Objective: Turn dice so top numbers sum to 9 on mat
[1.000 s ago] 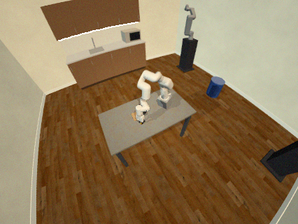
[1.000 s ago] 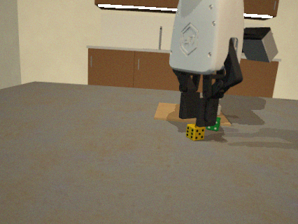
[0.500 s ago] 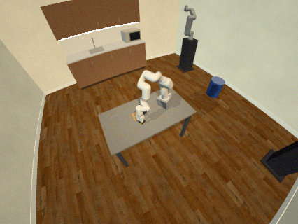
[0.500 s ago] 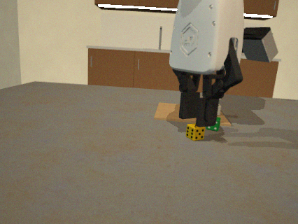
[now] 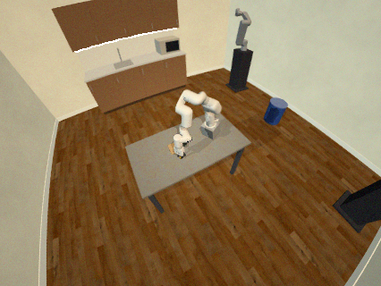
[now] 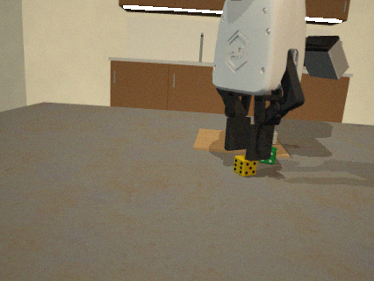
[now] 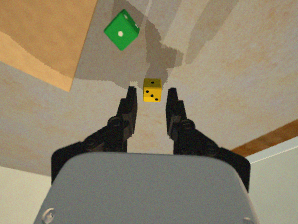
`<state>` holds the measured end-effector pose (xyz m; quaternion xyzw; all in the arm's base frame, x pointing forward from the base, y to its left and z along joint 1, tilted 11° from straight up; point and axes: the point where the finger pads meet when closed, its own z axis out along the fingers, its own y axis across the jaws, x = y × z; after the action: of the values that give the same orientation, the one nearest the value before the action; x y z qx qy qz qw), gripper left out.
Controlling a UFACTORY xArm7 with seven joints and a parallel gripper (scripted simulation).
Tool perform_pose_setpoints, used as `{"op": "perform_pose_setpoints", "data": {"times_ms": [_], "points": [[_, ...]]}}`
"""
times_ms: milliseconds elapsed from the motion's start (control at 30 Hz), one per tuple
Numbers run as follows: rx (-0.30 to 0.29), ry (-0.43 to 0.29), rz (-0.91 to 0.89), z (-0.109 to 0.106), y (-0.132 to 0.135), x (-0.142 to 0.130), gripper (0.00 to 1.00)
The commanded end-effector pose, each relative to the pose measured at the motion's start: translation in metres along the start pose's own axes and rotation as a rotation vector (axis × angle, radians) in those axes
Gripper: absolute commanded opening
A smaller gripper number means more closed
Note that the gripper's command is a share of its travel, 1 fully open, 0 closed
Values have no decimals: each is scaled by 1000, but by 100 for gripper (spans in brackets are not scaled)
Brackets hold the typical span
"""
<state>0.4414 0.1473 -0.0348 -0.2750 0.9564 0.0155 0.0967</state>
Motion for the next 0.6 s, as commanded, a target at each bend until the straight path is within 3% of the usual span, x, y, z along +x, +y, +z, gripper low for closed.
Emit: {"op": "perform_pose_setpoints", "data": {"times_ms": [0, 567], "points": [[1, -3, 0, 4, 0, -1, 36], [1, -3, 0, 21, 0, -1, 36]]}}
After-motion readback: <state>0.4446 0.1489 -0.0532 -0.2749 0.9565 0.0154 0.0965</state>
